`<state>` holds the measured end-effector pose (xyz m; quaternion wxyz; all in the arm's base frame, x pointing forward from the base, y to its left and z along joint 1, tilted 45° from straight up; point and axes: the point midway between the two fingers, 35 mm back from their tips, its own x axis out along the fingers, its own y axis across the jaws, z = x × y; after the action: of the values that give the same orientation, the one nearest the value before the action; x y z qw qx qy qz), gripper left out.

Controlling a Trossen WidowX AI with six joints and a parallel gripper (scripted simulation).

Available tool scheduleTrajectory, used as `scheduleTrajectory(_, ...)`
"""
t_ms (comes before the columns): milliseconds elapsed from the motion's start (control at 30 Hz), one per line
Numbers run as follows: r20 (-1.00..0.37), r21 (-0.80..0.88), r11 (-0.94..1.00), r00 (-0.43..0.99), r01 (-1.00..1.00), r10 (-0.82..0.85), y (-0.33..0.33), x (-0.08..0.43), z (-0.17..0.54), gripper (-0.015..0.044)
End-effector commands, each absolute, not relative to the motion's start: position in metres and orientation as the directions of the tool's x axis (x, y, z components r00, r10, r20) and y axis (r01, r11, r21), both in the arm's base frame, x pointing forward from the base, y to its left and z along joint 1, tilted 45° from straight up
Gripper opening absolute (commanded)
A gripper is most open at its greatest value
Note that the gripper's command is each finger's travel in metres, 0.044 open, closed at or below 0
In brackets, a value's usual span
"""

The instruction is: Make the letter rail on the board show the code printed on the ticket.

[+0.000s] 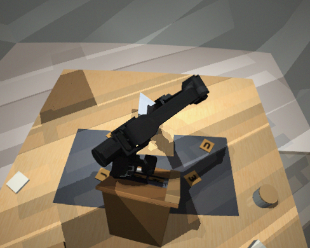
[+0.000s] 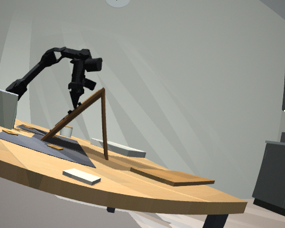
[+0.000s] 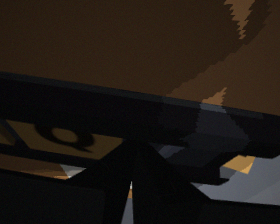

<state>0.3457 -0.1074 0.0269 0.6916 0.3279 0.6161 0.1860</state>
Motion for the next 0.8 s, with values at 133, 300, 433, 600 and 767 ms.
scheduleTrajectory(133,-0.729,0.684,0.714,0.176,0.148,0.662,-0.1056,0.3463,0.0306,0.0000)
scheduleTrajectory(300,-0.729,0.684,0.714,0.176,0.148,0.662,-0.1044,0.3466,0.0318,0.0000)
scheduleTrajectory(433,-0.729,0.684,0.714,0.176,0.148,0.662,-0.1034,0.3468,0.0327,0.0000)
scheduleTrajectory(600,-0.729,0.684,0.714,0.176,0.148,0.662,-0.1022,0.3470,0.0338,0.0000)
scheduleTrajectory(767,-0.728,0.685,0.714,0.176,0.148,0.662,-0.1009,0.3473,0.0349,0.0000)
